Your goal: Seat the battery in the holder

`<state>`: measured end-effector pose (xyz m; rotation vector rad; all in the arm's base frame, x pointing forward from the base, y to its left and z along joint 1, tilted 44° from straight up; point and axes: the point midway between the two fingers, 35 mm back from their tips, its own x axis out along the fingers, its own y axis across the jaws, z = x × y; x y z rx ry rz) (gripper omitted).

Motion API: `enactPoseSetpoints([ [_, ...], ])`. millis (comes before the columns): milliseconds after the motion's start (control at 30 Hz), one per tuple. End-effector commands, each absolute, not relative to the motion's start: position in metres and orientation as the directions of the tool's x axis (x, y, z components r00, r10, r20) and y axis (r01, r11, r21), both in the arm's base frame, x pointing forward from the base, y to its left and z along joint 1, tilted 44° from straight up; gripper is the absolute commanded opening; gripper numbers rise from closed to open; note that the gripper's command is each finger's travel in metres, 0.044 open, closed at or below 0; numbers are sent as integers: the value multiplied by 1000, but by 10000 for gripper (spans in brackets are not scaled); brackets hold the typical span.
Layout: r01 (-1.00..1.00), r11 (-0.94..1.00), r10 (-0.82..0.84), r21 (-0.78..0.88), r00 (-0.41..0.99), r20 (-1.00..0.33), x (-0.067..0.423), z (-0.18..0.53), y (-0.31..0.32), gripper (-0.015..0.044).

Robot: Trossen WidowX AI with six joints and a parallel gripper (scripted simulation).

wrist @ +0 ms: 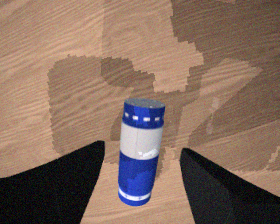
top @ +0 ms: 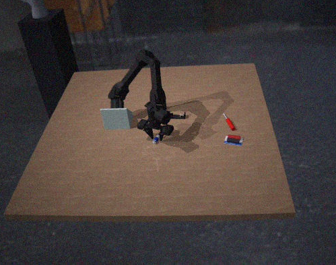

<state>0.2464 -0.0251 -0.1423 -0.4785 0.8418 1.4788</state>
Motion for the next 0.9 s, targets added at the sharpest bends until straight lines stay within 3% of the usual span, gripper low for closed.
enactPoseSetpoints([
  [0,-972,79,671,221,-112,-733,244,-145,-22,209],
  [133,-972,79,671,221,-112,-733,244,-145,-22,104],
  [267,-972,79,671,221,-112,-733,244,-145,-22,77],
  [733,-971,84,669,224,-112,-735,250,-107,-56,73],
  [867,-940,171,663,294,-111,-740,262,-95,-47,73],
])
